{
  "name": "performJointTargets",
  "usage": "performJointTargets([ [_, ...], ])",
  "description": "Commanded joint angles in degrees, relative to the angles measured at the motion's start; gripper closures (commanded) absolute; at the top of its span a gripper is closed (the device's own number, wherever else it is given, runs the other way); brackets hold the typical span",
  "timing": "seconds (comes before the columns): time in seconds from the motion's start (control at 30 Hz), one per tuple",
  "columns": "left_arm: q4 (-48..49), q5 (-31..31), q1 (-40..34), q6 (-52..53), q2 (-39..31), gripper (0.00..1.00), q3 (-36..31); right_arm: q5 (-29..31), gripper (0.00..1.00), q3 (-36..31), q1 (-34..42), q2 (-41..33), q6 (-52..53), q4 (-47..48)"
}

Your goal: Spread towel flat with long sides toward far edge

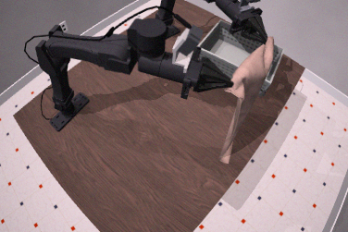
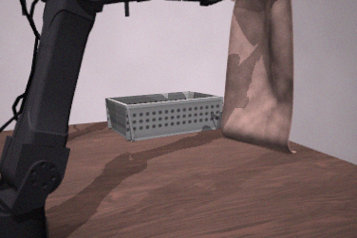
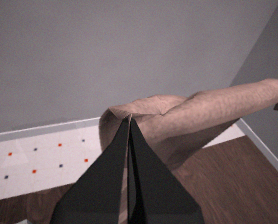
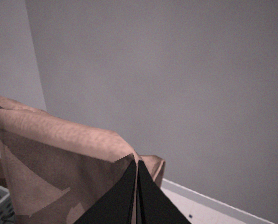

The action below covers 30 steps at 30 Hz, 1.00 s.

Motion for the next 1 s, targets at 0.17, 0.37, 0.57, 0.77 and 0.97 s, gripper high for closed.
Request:
performJointTargets([
  [0.17,22.53,-1.29,1.59,0.48,3.65,1.00,-0.73,1.10,1.00,-0.37,-1.80,4.01,0.57,21.99],
  [0.37,34.34,-1.28,1.89,0.54,8.17,1.00,0.51,1.12,1.00,1.52,-2.34,8.64,0.57,32.91],
  [0.57,36.86,-1.36,1.89,0.54,10.23,1.00,2.06,1.24,1.00,3.25,-2.36,10.59,0.56,34.85],
  [0.77,37.12,-1.43,1.83,0.56,8.48,1.00,2.17,1.27,1.00,4.05,-2.35,11.09,0.55,34.67],
  [0.97,34.32,-1.40,1.86,0.56,8.96,1.00,3.24,1.30,1.00,4.60,-2.33,9.35,0.53,32.46],
])
